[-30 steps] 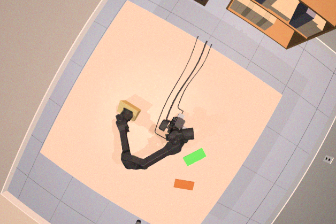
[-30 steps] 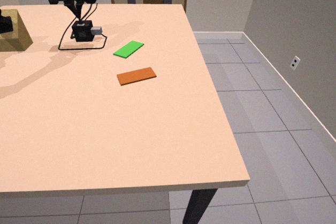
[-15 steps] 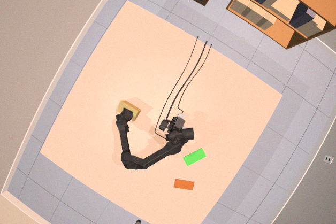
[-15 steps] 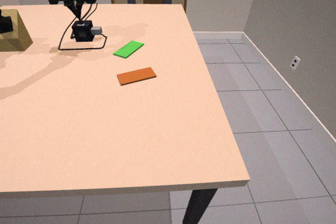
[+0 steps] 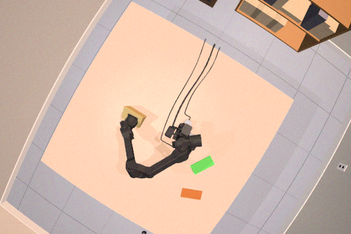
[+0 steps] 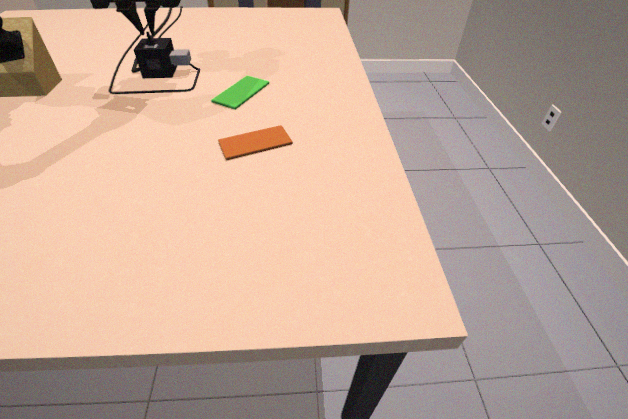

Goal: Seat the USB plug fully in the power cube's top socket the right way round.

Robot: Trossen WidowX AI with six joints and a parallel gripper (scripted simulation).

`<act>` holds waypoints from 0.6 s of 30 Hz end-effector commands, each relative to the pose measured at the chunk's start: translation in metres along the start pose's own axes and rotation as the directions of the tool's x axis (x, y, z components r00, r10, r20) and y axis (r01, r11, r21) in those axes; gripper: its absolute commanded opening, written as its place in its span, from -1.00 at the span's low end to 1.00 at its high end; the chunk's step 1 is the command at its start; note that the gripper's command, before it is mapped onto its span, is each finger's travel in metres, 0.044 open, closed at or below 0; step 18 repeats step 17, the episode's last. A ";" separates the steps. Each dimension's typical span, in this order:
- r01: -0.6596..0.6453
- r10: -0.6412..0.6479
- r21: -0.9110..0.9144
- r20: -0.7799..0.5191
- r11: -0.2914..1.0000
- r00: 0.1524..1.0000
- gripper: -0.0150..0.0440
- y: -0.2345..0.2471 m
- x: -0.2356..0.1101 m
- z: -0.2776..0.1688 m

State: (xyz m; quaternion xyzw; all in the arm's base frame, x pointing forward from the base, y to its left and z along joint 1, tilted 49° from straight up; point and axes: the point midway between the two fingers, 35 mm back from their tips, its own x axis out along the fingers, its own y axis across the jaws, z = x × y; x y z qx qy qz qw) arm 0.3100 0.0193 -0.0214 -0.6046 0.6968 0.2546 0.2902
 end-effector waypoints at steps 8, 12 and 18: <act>0.000 0.000 0.000 0.000 1.000 1.000 -0.17 0.000 -0.002 0.000; 0.000 0.000 0.000 0.000 1.000 1.000 -0.17 0.000 -0.006 0.000; 0.000 0.000 0.000 0.000 1.000 1.000 -0.17 0.000 -0.011 0.001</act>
